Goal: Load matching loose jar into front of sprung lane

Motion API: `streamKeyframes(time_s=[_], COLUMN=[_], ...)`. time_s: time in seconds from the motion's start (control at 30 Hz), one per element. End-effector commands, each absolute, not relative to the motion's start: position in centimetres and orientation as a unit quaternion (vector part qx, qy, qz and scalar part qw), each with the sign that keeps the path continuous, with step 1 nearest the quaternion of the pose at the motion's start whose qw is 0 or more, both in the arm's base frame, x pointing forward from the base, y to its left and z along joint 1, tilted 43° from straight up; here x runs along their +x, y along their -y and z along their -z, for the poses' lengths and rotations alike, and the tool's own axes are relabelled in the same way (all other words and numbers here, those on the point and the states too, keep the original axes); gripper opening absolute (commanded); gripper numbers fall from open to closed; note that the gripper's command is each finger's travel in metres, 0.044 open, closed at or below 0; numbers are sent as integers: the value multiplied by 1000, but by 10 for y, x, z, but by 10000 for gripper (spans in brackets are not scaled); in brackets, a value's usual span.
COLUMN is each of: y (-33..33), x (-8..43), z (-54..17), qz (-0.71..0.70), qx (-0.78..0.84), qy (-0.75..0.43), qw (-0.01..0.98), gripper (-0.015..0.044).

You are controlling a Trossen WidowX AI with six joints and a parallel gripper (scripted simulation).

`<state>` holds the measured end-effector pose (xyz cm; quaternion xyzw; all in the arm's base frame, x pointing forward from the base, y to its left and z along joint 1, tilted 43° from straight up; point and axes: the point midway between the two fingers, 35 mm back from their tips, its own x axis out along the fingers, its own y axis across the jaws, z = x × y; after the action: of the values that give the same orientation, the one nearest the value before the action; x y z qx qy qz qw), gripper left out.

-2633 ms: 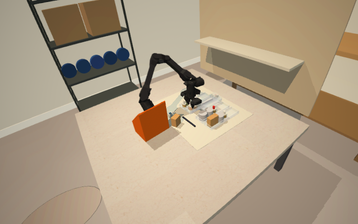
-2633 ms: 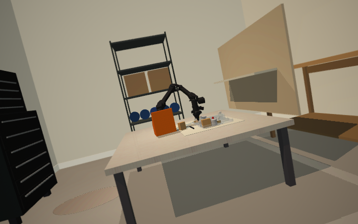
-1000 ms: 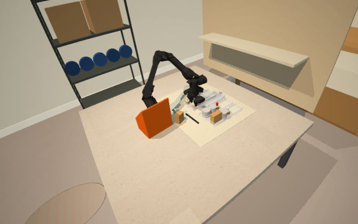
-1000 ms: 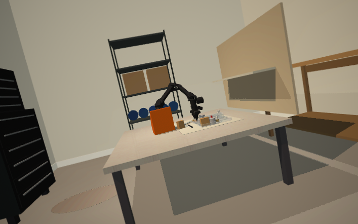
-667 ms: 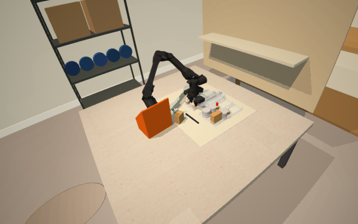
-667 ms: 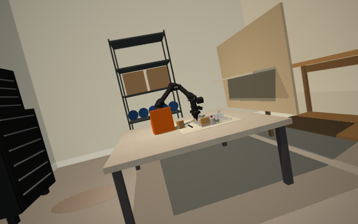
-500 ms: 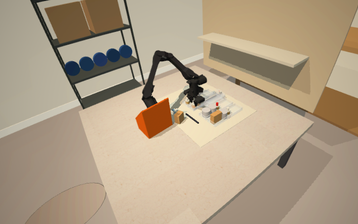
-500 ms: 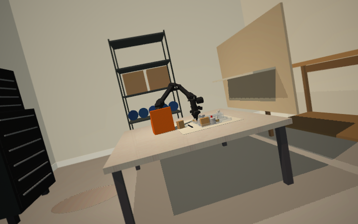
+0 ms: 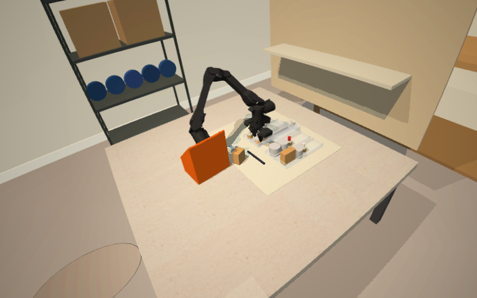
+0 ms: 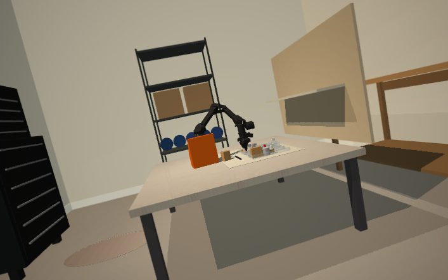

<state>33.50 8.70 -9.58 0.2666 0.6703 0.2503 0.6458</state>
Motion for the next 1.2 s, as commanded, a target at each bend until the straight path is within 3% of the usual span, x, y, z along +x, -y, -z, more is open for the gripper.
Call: streamKeyframes(time_s=[0.0, 1.17], y=[-88, -87], x=[336, 329], z=[95, 96], qz=[-253, -253], qx=[268, 268], qy=[-667, -667], qw=[648, 648], gripper=[0, 0])
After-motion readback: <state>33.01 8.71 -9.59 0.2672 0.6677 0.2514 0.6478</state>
